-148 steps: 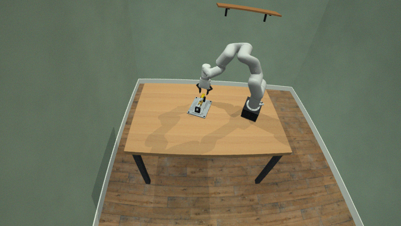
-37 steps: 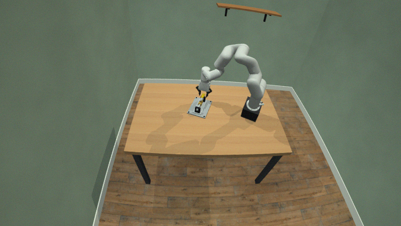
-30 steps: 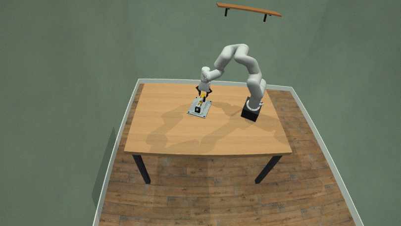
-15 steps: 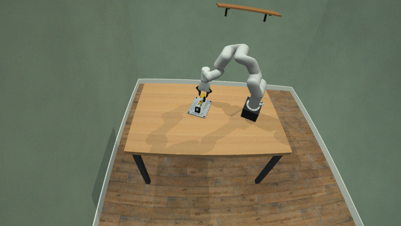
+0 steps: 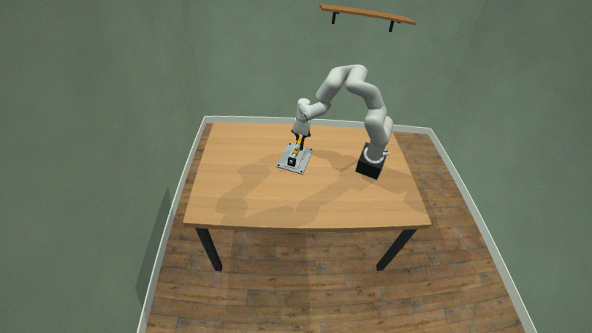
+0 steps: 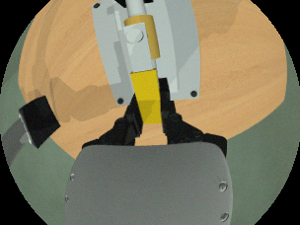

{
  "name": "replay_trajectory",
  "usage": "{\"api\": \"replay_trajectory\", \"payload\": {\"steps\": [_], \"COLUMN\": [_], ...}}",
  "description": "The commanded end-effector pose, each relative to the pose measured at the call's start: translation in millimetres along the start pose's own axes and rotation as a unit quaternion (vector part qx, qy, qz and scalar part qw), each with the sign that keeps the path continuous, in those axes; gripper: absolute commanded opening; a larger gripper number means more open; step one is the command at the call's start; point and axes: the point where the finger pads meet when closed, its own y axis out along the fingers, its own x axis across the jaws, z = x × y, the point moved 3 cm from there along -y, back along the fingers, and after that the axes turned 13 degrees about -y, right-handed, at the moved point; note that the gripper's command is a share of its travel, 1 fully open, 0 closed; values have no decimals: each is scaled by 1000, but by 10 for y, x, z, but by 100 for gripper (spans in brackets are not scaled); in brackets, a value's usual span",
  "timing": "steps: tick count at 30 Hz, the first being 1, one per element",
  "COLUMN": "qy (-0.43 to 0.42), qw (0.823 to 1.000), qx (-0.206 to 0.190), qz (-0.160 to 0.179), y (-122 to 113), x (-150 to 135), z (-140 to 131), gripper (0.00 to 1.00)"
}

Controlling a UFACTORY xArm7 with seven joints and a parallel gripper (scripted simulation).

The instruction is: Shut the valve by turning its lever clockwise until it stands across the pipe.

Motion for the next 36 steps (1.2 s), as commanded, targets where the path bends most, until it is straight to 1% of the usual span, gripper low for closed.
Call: {"api": "replay_trajectory", "payload": {"steps": [1,31,36], "qy": [0,0,23], "qw": [1000,1000,1000], "qx": [-1,-1,-1], "qz": [-2,-2,-2], "y": [-15,-15,-15], "x": [14,13,-22], "z": [-7,-7,2], "gripper": [0,0,0]}}
